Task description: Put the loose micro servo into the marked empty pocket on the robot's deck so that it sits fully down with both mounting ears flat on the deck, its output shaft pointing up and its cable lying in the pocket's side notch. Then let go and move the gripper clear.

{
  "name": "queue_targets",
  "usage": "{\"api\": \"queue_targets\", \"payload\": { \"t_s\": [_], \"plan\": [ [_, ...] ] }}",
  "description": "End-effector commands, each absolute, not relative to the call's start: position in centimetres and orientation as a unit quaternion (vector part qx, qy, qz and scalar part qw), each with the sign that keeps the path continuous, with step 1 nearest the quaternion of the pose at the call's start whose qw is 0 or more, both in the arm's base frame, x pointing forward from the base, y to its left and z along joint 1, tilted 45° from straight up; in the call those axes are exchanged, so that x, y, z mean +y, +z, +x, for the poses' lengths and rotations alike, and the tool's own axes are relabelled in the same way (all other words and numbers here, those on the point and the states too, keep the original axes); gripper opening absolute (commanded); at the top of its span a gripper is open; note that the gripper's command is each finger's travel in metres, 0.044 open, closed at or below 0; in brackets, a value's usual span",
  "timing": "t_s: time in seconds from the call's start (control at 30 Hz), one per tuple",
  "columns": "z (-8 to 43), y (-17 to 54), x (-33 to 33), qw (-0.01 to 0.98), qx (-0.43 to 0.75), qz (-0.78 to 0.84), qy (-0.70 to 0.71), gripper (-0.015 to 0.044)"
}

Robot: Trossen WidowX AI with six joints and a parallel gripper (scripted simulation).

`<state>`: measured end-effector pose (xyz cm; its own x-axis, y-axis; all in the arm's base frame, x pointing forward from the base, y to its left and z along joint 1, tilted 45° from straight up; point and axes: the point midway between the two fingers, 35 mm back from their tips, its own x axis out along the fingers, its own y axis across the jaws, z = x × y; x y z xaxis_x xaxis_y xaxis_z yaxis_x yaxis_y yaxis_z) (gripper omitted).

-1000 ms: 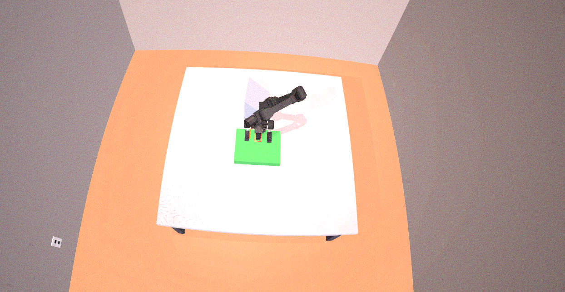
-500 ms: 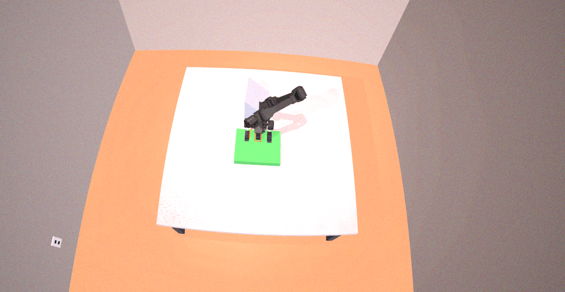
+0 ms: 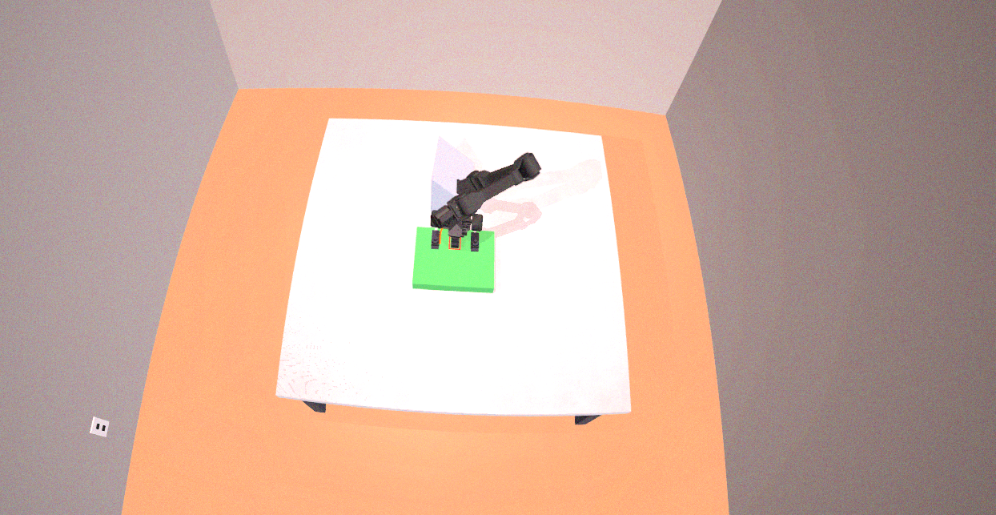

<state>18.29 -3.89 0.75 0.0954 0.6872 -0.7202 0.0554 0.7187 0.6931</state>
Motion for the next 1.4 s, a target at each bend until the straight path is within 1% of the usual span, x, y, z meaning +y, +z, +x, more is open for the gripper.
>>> {"api": "queue_targets", "payload": {
  "t_s": [0.0, 1.17, 1.37],
  "plan": [
    [18.4, 0.4, -3.6, 0.680, 0.630, 0.297, 0.230, 0.0000],
    [18.7, -2.0, -1.2, 0.679, 0.630, 0.298, 0.231, 0.0000],
    [18.6, -1.8, -1.3, 0.679, 0.630, 0.298, 0.231, 0.0157]
  ]
}}
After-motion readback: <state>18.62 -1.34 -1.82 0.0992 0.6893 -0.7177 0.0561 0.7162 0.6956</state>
